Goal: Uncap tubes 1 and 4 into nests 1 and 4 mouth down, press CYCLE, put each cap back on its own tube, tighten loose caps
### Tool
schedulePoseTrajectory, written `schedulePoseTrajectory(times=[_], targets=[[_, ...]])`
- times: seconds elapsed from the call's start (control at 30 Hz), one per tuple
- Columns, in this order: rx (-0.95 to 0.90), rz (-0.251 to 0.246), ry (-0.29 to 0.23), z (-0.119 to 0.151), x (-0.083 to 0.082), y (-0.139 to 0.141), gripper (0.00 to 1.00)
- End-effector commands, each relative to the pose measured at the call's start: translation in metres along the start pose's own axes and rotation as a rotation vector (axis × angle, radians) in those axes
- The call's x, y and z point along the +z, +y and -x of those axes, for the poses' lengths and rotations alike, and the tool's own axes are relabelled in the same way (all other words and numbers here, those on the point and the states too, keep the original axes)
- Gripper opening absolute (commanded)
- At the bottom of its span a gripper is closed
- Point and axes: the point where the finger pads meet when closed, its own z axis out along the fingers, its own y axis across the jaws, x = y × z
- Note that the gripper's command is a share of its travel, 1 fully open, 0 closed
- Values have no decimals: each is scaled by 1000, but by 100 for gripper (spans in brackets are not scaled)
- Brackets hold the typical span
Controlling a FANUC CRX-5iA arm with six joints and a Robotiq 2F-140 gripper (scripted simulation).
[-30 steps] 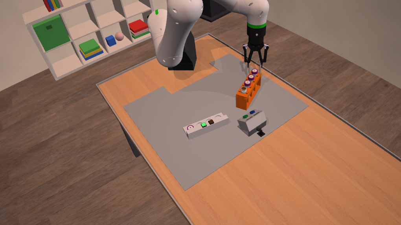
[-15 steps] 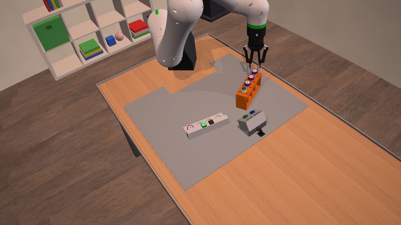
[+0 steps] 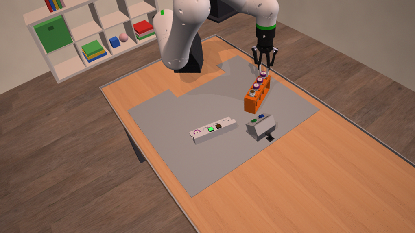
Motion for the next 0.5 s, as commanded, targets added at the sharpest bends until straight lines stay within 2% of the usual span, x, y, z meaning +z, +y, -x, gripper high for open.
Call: schedulePoseTrajectory(times=[0.0,0.47], targets=[[109,-6,5,0,0,0,0],[542,-7,4,0,1,0,0]])
